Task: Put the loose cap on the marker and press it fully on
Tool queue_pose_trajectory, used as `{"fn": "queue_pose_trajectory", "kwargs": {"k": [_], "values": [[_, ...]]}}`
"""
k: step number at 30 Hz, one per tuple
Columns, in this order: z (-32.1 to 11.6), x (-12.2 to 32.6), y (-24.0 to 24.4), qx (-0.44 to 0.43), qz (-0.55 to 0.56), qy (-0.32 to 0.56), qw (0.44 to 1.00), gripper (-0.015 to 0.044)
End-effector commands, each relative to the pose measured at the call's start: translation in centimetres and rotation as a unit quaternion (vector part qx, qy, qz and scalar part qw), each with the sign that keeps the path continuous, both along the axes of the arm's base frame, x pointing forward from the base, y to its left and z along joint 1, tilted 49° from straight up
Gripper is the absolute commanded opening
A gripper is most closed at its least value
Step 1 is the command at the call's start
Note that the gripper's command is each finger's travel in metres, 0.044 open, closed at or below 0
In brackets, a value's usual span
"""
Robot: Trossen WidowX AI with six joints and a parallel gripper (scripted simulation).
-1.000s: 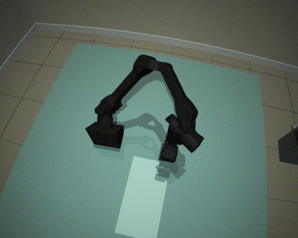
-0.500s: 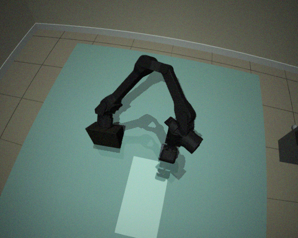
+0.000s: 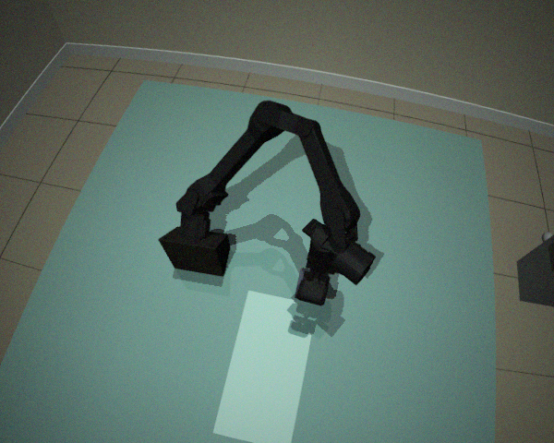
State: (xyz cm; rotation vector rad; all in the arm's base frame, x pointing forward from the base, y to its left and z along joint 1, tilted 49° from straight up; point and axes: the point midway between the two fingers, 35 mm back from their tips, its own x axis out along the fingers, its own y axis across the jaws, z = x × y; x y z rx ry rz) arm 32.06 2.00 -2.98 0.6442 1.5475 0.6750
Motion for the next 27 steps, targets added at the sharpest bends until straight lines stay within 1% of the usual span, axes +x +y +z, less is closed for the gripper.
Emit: {"fn": "queue_pose_trajectory", "kwargs": {"k": [1, 27], "values": [[-1.6, -0.6, 2.0, 0.005, 0.018, 0.013, 1.000, 0.0000], [-3.7, 0.3, 4.5, 0.006, 0.018, 0.012, 1.000, 0.0000]]}}
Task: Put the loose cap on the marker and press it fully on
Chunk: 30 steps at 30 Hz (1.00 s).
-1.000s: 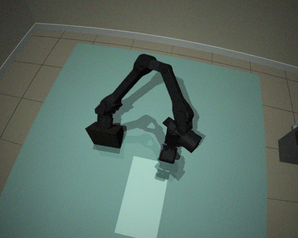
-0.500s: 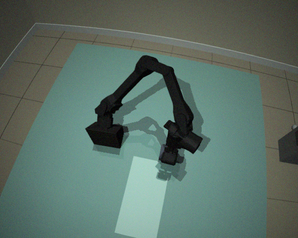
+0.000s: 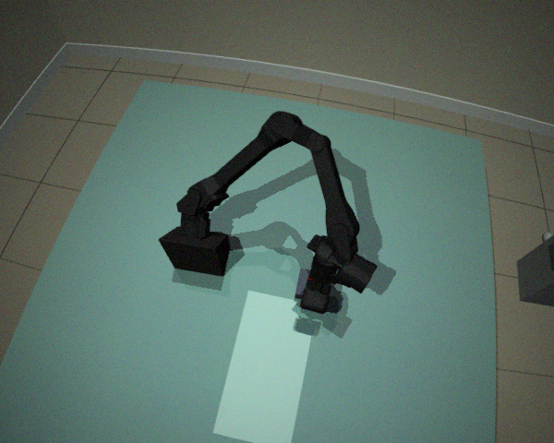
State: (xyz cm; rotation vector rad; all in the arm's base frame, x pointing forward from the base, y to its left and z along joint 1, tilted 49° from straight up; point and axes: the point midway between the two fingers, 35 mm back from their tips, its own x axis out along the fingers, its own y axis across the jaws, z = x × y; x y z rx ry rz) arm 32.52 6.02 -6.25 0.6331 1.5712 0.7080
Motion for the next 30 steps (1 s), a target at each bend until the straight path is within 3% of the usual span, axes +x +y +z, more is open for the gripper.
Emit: {"fn": "queue_pose_trajectory", "kwargs": {"k": [1, 30], "values": [[-0.42, -0.08, 0.65, -0.001, 0.001, 0.006, 1.000, 0.0000], [-0.58, -0.11, 0.85, 0.000, 0.001, 0.006, 1.000, 0.0000]]}}
